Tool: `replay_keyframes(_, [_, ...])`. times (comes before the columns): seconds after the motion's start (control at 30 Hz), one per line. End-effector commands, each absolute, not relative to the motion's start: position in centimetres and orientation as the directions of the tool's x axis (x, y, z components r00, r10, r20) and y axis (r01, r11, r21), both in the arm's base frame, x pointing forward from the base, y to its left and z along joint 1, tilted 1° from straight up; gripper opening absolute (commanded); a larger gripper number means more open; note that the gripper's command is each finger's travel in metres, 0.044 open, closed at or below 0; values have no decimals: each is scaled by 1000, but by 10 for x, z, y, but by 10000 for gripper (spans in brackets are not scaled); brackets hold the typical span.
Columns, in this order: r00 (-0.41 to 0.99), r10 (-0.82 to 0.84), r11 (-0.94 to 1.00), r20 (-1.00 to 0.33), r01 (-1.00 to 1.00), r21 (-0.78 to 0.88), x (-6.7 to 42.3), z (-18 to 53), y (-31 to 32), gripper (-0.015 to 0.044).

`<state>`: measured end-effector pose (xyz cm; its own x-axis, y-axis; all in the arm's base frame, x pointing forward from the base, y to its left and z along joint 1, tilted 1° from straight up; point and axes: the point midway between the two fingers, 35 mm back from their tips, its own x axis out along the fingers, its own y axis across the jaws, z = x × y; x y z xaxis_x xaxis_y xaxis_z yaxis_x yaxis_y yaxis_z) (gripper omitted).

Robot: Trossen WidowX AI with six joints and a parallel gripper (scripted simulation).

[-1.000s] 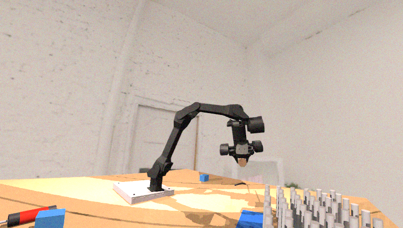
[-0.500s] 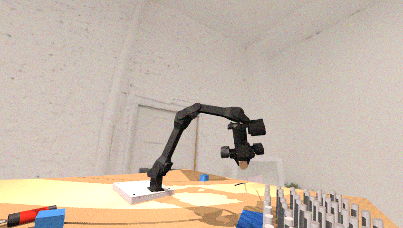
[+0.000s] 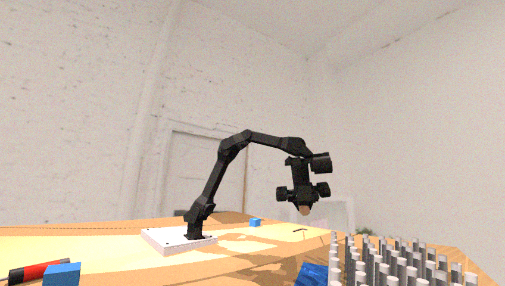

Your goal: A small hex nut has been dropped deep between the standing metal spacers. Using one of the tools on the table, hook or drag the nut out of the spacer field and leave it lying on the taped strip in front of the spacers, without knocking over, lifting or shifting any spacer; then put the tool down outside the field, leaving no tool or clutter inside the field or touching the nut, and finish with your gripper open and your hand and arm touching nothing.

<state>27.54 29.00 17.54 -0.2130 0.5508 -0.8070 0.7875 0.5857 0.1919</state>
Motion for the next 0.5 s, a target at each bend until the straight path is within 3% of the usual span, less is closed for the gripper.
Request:
replay_keyframes(0.0, [-221,554,588,-802,786,190,275,171,291,0])
replay_keyframes(0.47, [-221,554,588,-802,786,190,277,159,293,0])
